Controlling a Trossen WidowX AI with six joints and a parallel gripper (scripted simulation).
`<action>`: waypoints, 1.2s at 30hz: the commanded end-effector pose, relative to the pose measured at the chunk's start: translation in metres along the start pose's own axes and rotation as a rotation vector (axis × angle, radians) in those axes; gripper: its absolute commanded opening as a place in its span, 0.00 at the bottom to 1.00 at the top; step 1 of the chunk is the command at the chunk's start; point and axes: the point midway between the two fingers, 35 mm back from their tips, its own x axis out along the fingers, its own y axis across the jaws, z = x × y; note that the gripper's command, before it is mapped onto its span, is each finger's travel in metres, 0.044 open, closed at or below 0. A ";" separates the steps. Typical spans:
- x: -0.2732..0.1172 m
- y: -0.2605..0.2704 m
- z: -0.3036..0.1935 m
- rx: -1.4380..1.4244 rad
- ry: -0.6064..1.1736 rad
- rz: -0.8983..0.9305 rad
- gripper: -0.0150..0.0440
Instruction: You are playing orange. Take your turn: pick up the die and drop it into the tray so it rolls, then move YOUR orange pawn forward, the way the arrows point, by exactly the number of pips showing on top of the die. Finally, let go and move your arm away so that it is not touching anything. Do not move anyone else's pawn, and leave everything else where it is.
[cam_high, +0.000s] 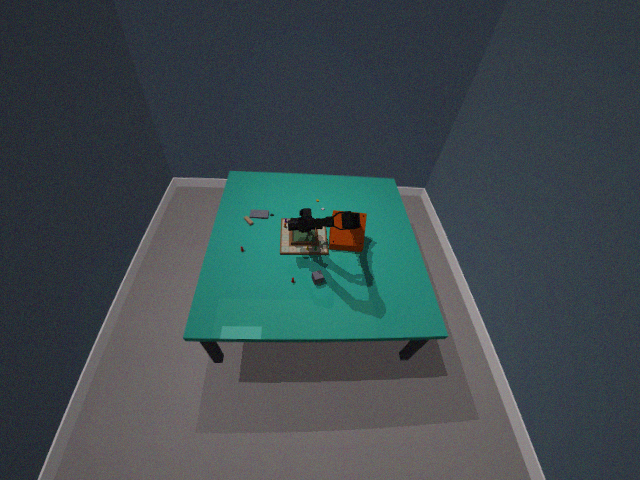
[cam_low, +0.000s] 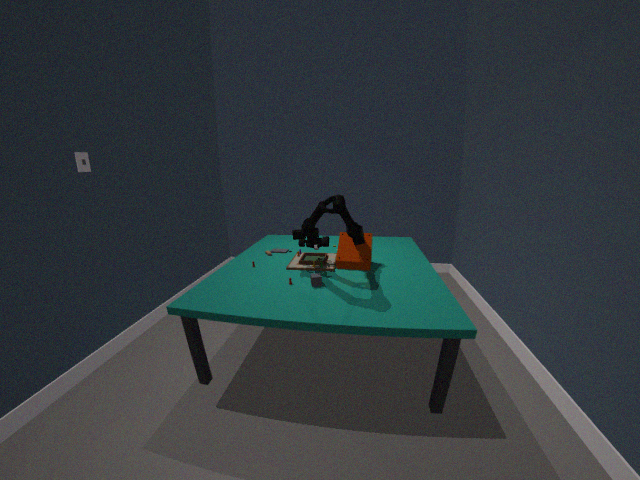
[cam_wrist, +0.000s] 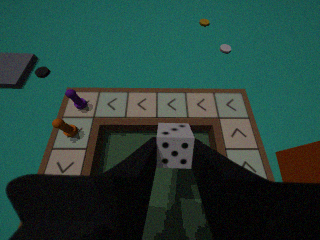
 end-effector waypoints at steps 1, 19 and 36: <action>-0.002 0.001 0.001 0.016 -0.054 0.030 0.25; -0.051 0.011 0.004 0.016 -0.054 0.031 0.25; -0.050 0.010 0.003 0.010 -0.050 0.030 0.52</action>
